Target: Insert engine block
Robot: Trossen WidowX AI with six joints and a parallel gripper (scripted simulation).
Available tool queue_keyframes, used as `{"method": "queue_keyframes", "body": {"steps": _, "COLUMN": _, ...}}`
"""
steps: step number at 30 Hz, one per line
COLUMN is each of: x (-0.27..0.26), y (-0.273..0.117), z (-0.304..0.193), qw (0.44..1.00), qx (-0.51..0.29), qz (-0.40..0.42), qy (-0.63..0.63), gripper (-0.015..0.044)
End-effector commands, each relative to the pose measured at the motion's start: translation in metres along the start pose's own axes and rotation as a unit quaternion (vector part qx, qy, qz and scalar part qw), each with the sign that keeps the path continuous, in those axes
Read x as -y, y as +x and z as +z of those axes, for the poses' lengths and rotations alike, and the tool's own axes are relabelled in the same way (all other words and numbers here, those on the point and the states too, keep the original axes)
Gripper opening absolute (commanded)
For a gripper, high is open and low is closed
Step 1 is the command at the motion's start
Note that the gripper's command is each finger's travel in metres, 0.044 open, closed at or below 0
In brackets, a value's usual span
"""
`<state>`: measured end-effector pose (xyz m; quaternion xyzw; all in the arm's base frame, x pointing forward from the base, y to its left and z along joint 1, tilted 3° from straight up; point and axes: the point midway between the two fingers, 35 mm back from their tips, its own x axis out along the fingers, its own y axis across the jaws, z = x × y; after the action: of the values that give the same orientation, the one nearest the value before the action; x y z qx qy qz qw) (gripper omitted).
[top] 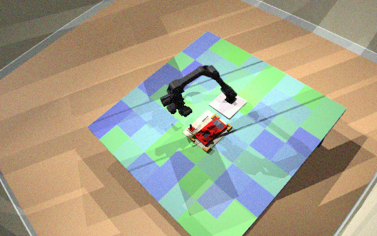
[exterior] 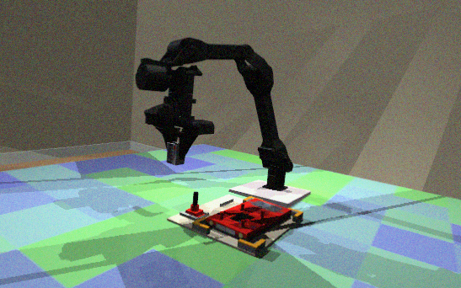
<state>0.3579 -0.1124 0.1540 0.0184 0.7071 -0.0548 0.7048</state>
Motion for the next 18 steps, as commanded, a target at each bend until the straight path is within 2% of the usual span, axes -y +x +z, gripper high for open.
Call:
{"method": "queue_keyframes", "body": {"steps": 1, "x": 0.0002, "y": 0.0077, "z": -0.0013, "qw": 1.000, "qx": -0.004, "qz": -0.001, "qy": 0.001, "gripper": 0.0000}}
{"method": "queue_keyframes", "body": {"steps": 10, "x": -0.0004, "y": 0.0048, "z": -0.0032, "qw": 1.000, "qx": 0.032, "qz": -0.001, "qy": 0.001, "gripper": 0.0000}}
{"method": "queue_keyframes", "body": {"steps": 18, "x": 0.0001, "y": 0.0070, "z": -0.0094, "qw": 0.989, "qx": 0.146, "qz": 0.001, "qy": 0.002, "gripper": 0.0000}}
